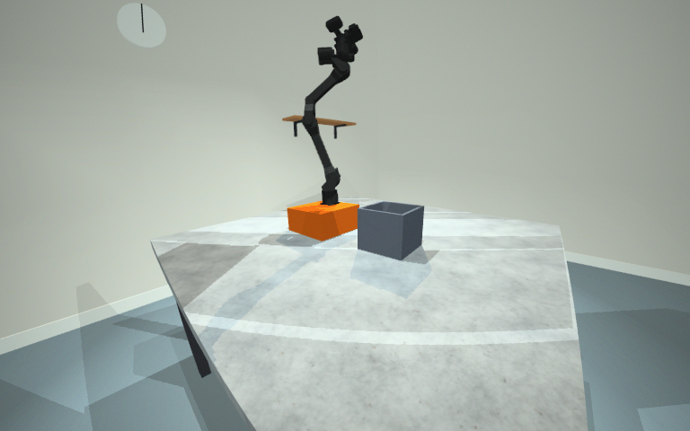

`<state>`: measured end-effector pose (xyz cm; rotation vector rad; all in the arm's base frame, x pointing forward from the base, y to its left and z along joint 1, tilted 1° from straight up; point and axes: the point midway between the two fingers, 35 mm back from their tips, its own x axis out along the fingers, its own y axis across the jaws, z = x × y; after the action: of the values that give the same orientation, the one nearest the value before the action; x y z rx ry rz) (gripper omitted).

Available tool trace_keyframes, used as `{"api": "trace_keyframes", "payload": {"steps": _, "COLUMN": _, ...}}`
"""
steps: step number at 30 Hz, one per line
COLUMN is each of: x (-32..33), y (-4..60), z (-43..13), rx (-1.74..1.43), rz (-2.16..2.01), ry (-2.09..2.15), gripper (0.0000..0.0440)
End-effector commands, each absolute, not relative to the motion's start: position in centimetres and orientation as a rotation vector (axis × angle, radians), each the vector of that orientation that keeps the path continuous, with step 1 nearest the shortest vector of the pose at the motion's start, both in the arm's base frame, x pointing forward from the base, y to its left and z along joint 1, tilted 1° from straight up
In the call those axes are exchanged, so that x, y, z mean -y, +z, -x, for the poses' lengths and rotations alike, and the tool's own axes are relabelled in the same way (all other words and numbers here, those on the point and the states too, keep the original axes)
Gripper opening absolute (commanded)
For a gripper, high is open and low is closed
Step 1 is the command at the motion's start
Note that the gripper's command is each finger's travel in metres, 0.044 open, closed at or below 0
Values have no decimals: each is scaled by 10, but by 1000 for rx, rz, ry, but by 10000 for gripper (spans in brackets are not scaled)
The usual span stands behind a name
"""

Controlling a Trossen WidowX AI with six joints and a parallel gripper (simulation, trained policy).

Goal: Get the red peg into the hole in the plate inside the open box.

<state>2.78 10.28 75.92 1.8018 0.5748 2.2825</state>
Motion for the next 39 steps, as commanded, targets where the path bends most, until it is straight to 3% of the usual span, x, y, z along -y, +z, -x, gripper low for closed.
{"api": "trace_keyframes", "payload": {"steps": 1, "x": -111, "y": 754, "z": -51, "rx": -528, "rz": -1872, "ry": 2178, "gripper": 440}}
{"api": "trace_keyframes", "payload": {"steps": 22, "x": -154, "y": 652, "z": -223, "rx": -379, "rz": -2068, "ry": 1329, "gripper": 440}}
{"api": "trace_keyframes", "payload": {"steps": 39, "x": -144, "y": 538, "z": -307, "rx": -430, "rz": -2015, "ry": 740, "gripper": 440}}
